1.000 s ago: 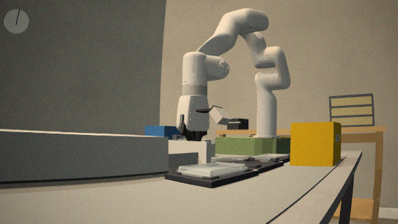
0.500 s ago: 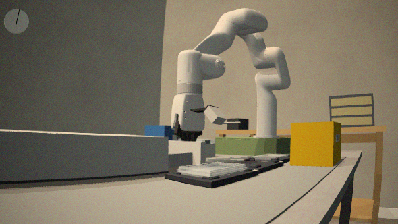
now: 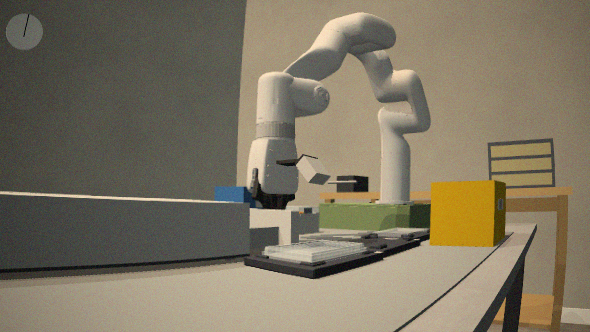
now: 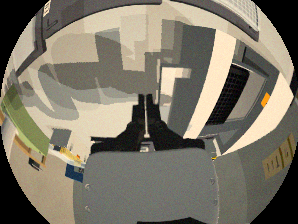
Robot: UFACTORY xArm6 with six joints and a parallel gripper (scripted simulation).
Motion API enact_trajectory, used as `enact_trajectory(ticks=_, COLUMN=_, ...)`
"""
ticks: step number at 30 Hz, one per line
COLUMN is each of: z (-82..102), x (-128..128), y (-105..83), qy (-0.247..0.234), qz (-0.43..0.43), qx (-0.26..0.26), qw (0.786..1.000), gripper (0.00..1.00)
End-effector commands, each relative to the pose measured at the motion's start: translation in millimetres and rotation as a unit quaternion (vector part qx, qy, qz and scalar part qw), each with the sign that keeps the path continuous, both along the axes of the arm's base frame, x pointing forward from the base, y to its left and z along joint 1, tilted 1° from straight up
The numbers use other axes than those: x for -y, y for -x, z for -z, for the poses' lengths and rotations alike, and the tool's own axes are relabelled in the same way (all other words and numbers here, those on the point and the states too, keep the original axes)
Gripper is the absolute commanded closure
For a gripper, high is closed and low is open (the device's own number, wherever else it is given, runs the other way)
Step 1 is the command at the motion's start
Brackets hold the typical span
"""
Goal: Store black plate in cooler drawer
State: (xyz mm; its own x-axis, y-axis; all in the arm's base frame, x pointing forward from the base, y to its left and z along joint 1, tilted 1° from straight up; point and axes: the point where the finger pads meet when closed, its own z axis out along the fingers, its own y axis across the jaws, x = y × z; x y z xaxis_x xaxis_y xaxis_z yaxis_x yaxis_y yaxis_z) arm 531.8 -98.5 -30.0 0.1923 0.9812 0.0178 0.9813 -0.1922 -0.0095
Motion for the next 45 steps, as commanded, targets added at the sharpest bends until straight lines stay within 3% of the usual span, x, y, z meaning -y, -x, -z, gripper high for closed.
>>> enact_trajectory(ticks=1, z=-2.0, x=1.7, y=-8.8, qy=0.000, qz=0.000, qx=0.003, qw=1.000, gripper=1.00)
enact_trajectory(ticks=45, z=-1.9, x=13.3, y=-67.9, qy=0.001, qz=0.000, qx=0.003, qw=1.000, gripper=1.00)
